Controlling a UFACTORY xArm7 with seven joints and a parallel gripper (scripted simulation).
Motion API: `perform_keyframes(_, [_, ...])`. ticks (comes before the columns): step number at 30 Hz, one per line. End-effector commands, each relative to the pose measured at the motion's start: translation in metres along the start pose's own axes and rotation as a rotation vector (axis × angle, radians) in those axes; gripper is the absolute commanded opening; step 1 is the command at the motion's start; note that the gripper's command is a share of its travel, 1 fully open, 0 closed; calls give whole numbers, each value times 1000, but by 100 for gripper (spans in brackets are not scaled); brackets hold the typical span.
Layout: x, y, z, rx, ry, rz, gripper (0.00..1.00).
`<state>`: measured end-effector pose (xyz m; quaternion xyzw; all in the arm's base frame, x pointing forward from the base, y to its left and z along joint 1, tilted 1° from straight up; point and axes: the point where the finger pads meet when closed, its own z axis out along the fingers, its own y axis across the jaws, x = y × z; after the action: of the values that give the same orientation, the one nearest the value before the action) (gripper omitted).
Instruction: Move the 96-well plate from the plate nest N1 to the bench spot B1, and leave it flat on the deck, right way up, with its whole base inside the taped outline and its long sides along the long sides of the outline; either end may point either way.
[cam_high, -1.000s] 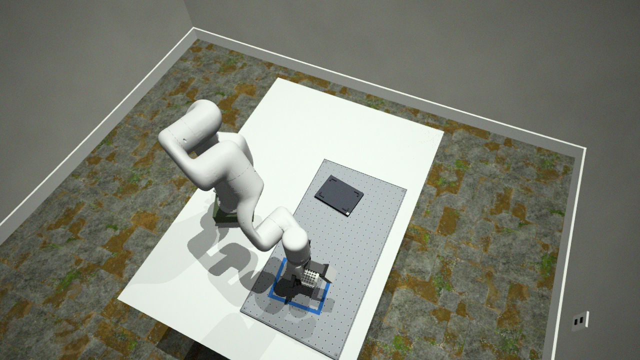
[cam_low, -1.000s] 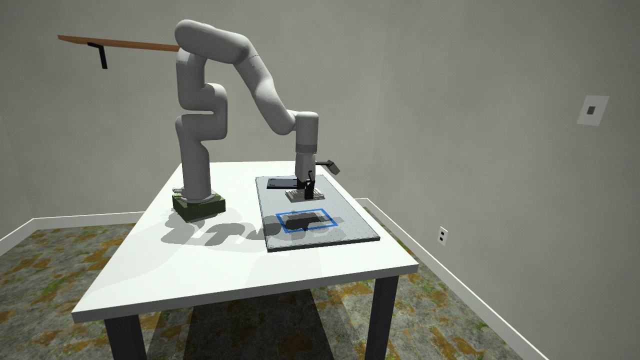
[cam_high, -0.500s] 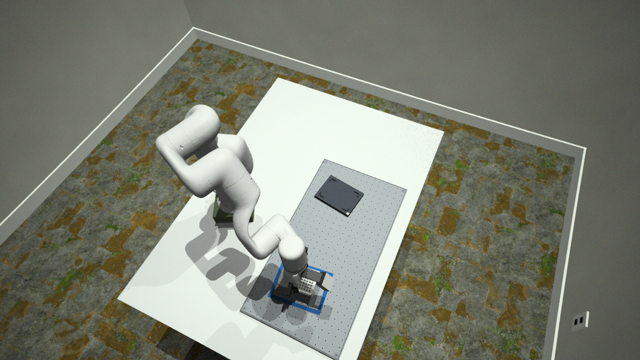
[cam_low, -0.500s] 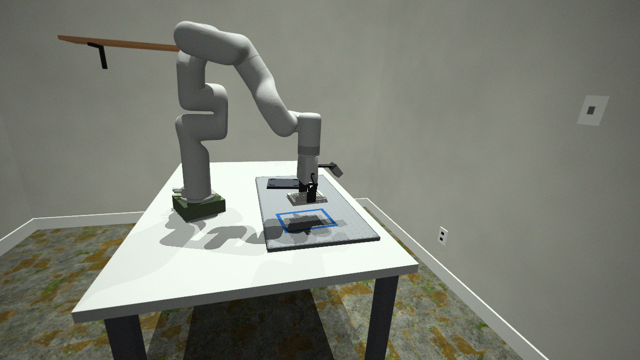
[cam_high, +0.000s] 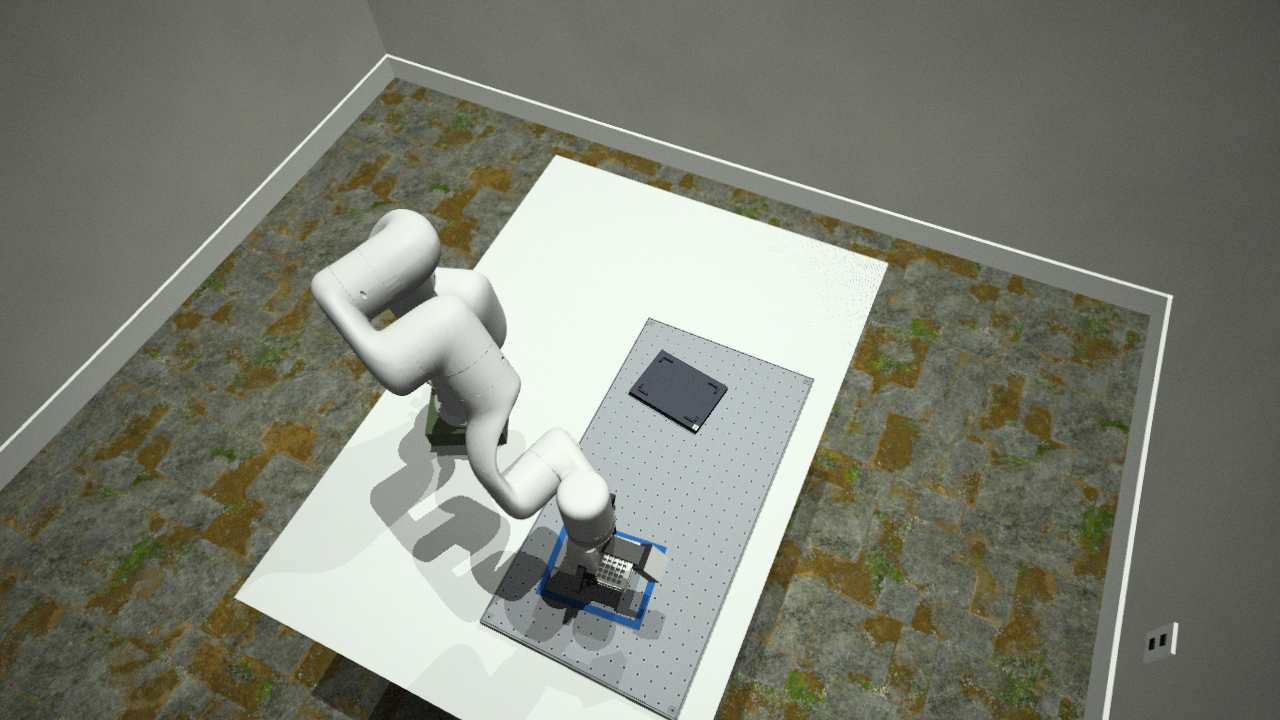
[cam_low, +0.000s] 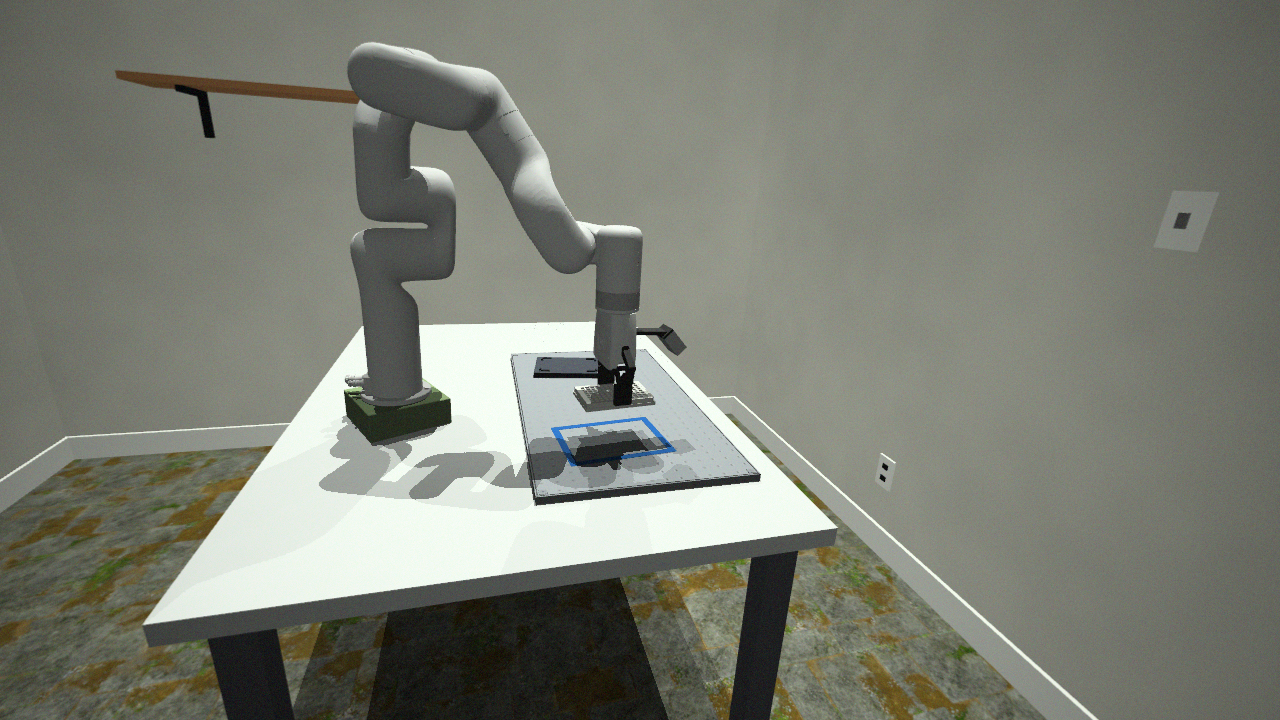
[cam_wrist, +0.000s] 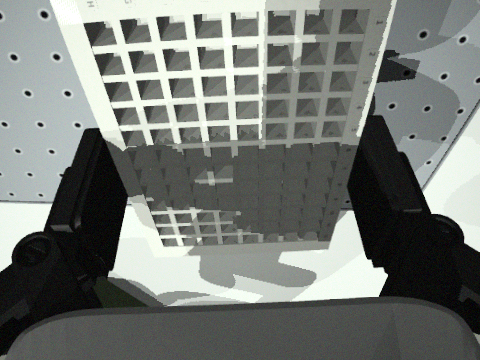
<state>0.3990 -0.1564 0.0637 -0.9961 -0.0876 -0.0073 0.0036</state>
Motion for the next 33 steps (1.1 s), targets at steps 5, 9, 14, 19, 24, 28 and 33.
perform_keyframes(5, [1, 0, -1, -2, 3, 0, 0])
perform_keyframes(9, [1, 0, -1, -2, 3, 0, 0])
perform_keyframes(14, [1, 0, -1, -2, 3, 0, 0])
perform_keyframes(19, [1, 0, 5, -2, 3, 0, 0])
perform_keyframes(24, [1, 0, 14, -2, 3, 0, 0])
perform_keyframes(28, [1, 0, 20, -2, 3, 0, 0])
perform_keyframes(33, [1, 0, 25, -2, 3, 0, 0])
